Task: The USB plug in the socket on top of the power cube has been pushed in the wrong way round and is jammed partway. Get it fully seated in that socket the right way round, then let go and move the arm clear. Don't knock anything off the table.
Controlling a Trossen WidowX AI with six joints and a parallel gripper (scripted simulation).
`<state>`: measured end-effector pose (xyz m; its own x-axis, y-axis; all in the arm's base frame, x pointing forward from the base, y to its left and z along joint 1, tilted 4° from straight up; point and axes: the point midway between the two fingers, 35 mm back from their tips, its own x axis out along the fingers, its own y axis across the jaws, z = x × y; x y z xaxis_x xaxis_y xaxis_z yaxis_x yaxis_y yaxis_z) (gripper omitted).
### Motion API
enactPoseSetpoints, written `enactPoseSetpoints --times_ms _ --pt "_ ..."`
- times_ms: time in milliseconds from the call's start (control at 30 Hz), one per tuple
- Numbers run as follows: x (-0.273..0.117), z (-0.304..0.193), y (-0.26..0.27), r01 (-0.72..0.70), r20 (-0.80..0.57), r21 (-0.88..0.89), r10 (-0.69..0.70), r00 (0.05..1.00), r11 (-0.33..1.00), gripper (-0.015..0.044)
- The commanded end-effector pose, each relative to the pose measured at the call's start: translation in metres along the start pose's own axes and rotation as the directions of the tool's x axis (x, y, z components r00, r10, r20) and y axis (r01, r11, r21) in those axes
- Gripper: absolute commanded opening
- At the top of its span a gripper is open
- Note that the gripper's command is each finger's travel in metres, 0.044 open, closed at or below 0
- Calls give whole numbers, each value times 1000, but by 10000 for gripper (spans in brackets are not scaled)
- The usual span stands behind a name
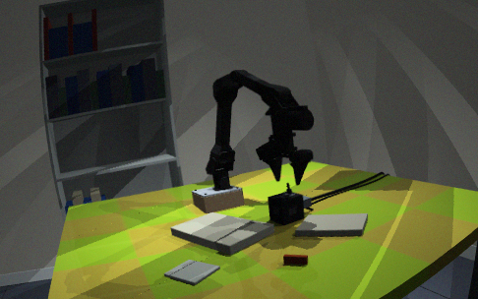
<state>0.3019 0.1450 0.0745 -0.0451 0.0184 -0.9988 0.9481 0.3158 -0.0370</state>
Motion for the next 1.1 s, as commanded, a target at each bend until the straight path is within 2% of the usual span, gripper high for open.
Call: enactPoseSetpoints --times_ms 0,167,700,800,1067 --pt "4 1 0 -2 5 6 2 1000 1000 440" --pt "6 1 0 -2 5 6 2 1000 1000 440" --pt "5 0 0 1 0 0 -1 1000 1000 20" --pt "5 0 0 1 0 0 -1 1000 1000 0" --pt "5 0 0 1 0 0 -1 1000 1000 0"
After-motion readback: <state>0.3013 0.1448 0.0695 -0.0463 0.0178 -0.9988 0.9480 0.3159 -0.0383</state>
